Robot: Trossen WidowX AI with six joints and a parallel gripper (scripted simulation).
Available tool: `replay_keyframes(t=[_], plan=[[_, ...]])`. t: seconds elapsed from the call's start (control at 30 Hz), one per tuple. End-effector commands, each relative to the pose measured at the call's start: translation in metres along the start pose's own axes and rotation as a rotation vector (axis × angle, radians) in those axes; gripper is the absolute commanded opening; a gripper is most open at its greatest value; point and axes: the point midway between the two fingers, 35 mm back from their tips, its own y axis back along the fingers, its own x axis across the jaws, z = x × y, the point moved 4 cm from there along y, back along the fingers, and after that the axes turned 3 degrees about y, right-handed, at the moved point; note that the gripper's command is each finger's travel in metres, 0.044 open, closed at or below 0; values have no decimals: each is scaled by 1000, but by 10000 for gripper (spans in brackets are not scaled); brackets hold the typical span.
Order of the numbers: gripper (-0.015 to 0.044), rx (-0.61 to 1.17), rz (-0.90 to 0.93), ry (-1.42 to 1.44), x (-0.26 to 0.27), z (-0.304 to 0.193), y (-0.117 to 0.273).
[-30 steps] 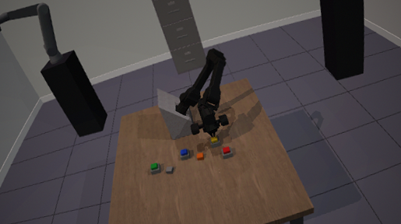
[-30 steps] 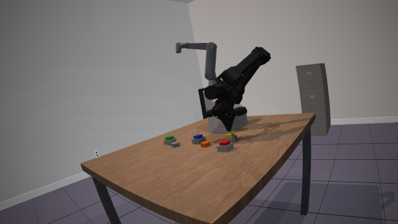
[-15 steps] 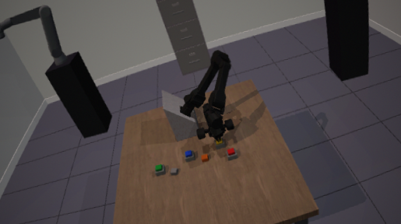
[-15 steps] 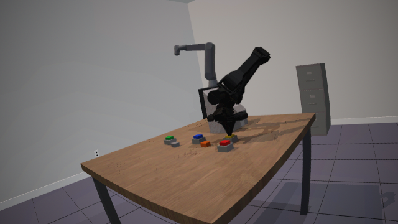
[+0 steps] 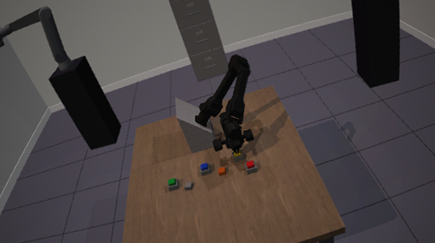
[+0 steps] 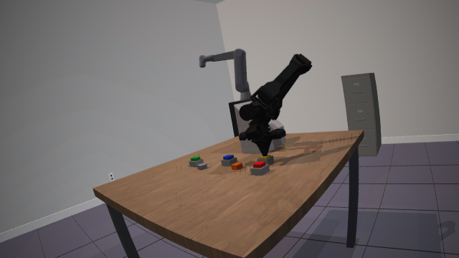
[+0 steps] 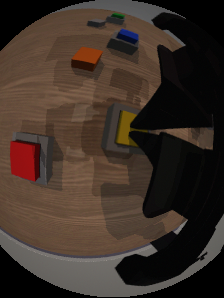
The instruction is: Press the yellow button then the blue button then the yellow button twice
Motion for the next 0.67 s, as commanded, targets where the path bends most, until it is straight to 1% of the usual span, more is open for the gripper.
replay_keyframes(t=[0.0,0.1,0.17,0.27,0.5,0.6,0.63], plan=[[20,1,-2,0,0,0,7],[20,3,-4,-7,-1,0,32],[20,4,-4,-7,-1,-1,33],[99,3,-4,-7,9,9,43],[283,1,-4,-5,59,40,91],[361,2,-4,-5,63,42,95],[361,2,-4,-5,63,42,95]])
